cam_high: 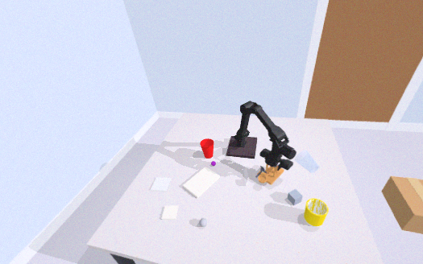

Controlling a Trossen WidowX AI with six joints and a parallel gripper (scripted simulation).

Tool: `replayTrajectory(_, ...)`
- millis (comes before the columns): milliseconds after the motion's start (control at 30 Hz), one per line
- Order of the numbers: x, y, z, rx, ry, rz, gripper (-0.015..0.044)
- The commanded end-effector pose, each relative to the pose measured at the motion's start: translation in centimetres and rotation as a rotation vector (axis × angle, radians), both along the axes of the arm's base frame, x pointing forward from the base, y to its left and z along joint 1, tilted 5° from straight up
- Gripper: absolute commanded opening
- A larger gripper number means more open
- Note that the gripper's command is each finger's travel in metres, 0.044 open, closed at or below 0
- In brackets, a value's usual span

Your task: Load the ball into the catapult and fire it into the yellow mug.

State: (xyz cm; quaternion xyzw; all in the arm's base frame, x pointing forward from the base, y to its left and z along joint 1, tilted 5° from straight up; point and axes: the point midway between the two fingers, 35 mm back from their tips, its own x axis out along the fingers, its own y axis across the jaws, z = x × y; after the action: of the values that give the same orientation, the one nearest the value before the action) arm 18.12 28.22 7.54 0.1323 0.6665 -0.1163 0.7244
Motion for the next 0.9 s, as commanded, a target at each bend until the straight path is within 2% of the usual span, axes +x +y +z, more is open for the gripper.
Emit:
replayTrajectory(0,0.2,0.1,-0.6,0.002,-0.008,-0.004,0.0000)
replayTrajectory(467,0.1,0.0,-1.5,0.000,0.000,-0.003,0.0000)
replayTrajectory(867,0.1,0.0,-1.5,0.000,0.000,-0.003,0.0315)
